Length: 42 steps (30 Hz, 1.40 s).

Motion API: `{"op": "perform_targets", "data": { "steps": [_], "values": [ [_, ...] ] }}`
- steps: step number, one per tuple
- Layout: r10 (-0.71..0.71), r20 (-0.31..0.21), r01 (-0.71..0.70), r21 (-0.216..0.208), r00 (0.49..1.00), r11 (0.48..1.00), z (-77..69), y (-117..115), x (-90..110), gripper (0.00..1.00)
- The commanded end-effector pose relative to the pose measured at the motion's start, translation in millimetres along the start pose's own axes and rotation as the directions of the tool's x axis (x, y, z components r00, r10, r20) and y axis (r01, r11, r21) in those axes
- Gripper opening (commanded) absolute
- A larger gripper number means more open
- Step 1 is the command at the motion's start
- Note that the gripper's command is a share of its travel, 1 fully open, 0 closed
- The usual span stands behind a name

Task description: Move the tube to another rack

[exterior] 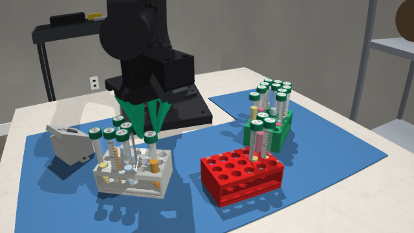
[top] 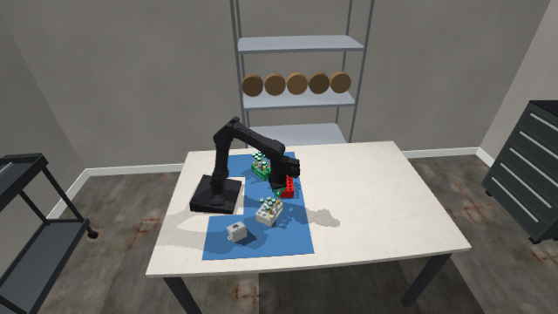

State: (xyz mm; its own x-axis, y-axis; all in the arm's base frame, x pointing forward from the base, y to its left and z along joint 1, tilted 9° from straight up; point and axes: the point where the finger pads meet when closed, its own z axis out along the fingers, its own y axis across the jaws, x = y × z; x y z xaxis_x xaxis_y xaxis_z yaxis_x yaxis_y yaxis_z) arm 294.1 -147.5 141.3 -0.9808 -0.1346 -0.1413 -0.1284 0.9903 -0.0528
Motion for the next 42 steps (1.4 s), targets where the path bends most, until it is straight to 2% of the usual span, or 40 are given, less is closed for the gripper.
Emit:
{"op": "perform_targets", "data": {
  "steps": [1, 17, 18, 42],
  "values": [
    [-0.001, 0.019, 0.001, 0.013, 1.000, 1.000, -2.9, -2.2, -3.6, 0.30],
    [-0.001, 0.019, 0.001, 0.013, 1.000, 1.000, 1.1, -2.1, -3.5, 0.30],
    [-0.001, 0.019, 0.001, 0.013, 1.000, 1.000, 1.1, -2.1, -3.5, 0.00],
    [-0.001, 0.019, 0.001, 0.013, 1.000, 1.000, 1.1, -2.1, -3.5, 0.00]
  ]
}}
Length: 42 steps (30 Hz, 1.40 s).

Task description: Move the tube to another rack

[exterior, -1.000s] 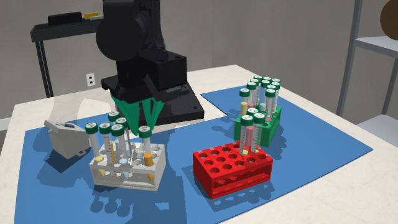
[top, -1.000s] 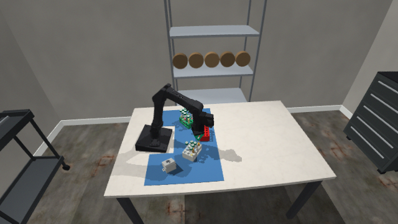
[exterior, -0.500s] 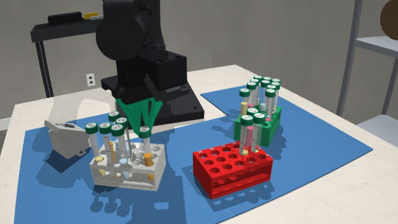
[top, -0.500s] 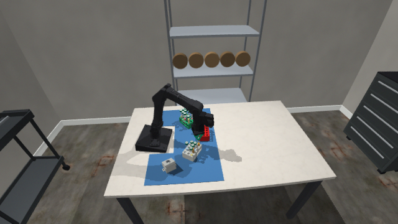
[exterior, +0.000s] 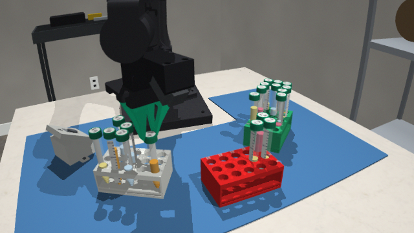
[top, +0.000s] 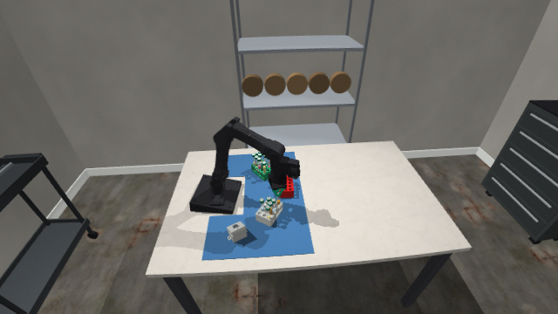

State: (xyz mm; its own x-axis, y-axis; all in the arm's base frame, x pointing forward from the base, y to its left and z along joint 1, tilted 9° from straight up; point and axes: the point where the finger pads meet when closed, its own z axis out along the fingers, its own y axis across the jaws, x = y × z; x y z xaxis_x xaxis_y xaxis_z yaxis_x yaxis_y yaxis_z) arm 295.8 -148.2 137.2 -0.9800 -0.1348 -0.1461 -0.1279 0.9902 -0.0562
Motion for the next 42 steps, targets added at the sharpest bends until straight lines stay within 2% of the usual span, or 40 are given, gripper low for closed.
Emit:
{"op": "perform_targets", "data": {
  "steps": [1, 42],
  "values": [
    [-0.001, 0.014, 0.001, 0.010, 1.000, 1.000, -3.1, -1.4, -2.5, 0.00],
    [-0.001, 0.014, 0.001, 0.010, 1.000, 1.000, -37.0, -0.8, -1.5, 0.00]
  ]
}}
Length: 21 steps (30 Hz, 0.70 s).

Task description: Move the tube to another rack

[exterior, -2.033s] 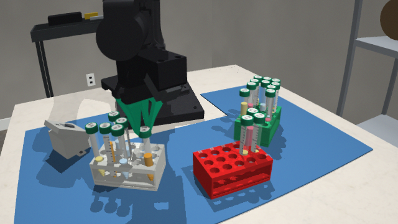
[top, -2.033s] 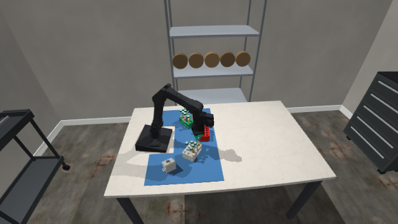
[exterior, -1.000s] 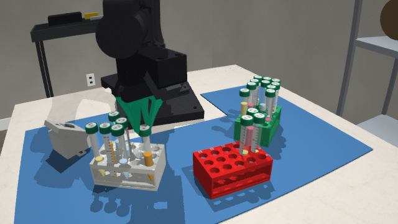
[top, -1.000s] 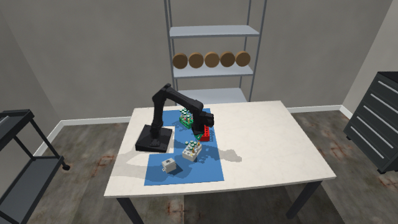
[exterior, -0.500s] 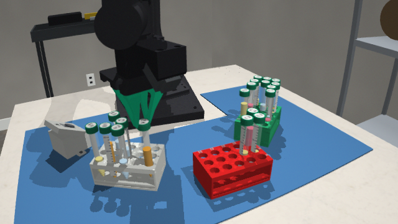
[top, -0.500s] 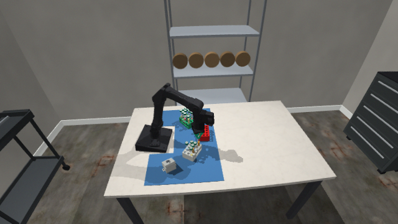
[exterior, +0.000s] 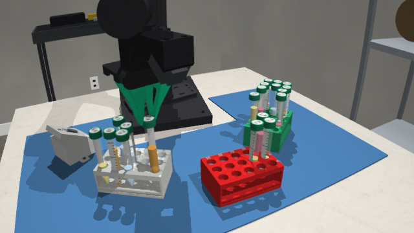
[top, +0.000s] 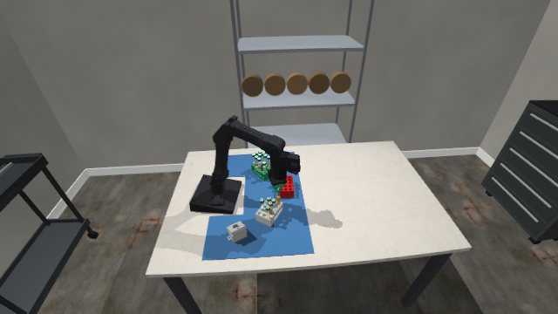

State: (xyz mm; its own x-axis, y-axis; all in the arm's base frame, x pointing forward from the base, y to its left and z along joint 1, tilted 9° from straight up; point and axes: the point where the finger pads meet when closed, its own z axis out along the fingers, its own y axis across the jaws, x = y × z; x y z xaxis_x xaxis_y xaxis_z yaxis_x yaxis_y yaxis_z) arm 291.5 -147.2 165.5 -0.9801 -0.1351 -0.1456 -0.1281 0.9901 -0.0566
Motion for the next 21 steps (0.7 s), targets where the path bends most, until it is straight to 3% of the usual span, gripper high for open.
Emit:
{"op": "perform_targets", "data": {
  "steps": [1, 21],
  "values": [
    [0.000, 0.015, 0.000, 0.009, 1.000, 1.000, -9.4, -0.8, -1.5, 0.00],
    [0.000, 0.015, 0.000, 0.009, 1.000, 1.000, -27.4, -0.3, -0.8, 0.00]
  ]
}}
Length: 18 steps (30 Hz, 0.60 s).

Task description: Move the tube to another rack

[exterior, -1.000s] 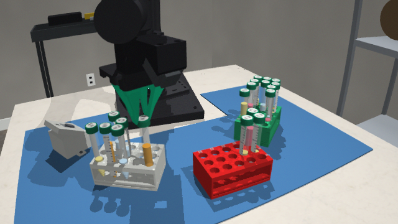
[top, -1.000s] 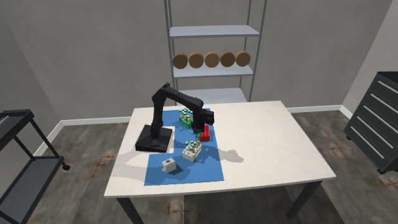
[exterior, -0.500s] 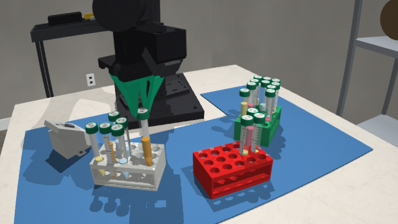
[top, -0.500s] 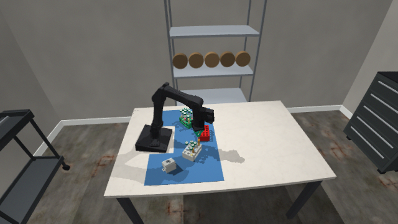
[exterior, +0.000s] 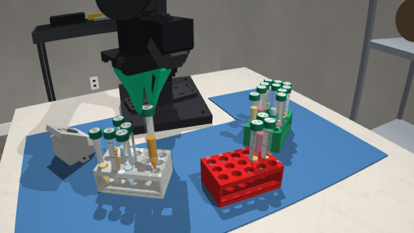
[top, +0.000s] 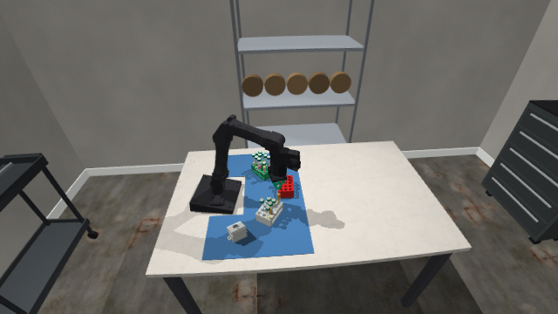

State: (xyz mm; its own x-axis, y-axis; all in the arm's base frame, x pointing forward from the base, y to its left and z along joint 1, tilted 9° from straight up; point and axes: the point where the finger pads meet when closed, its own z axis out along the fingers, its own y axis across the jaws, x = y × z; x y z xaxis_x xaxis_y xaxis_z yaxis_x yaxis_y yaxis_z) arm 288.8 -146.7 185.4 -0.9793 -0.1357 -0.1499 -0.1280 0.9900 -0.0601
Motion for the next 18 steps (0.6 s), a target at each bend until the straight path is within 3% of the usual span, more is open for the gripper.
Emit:
{"op": "perform_targets", "data": {
  "steps": [1, 18],
  "values": [
    [0.000, 0.010, 0.000, 0.006, 1.000, 1.000, -8.3, 0.0, -0.3, 0.00],
    [0.000, 0.010, 0.000, 0.006, 1.000, 1.000, -21.4, 2.5, 2.2, 0.00]
  ]
}}
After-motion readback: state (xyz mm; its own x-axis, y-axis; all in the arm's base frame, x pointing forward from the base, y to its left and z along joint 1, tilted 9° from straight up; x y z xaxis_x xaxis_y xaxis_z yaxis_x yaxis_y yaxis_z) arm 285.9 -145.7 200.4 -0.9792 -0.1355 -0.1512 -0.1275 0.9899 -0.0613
